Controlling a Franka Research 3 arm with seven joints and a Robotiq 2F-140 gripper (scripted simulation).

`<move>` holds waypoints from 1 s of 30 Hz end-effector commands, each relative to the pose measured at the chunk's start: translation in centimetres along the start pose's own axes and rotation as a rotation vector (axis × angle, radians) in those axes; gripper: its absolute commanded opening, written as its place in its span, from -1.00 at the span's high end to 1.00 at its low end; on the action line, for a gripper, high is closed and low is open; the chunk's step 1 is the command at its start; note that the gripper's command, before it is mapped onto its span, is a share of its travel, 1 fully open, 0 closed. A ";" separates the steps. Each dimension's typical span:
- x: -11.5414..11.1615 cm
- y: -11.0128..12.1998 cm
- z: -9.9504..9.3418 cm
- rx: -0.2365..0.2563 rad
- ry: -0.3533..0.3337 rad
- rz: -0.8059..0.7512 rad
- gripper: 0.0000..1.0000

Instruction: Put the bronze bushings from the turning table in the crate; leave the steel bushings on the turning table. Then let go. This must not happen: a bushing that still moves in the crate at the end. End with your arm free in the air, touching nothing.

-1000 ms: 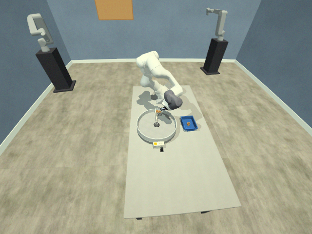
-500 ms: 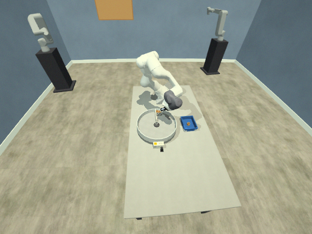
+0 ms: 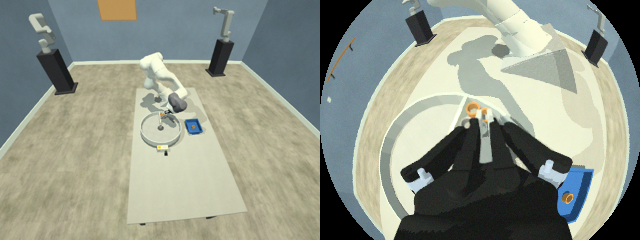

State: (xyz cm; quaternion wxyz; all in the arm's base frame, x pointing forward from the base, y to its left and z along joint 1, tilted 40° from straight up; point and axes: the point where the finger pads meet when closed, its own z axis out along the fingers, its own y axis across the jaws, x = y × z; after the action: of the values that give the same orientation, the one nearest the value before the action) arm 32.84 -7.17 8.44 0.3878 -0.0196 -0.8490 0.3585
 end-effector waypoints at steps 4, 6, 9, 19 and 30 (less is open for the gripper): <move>-0.1 0.1 0.0 -0.001 -0.003 -0.008 0.87; -0.1 0.1 0.0 -0.001 -0.003 -0.008 0.87; -0.2 0.1 0.1 -0.001 -0.003 -0.008 0.87; -0.3 0.1 0.2 -0.001 -0.003 -0.008 0.87; -0.3 0.1 0.2 -0.001 -0.003 -0.008 0.87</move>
State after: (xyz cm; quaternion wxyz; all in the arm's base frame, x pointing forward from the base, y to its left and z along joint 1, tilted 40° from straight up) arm 32.85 -7.28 8.26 0.3879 -0.0200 -0.8494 0.3574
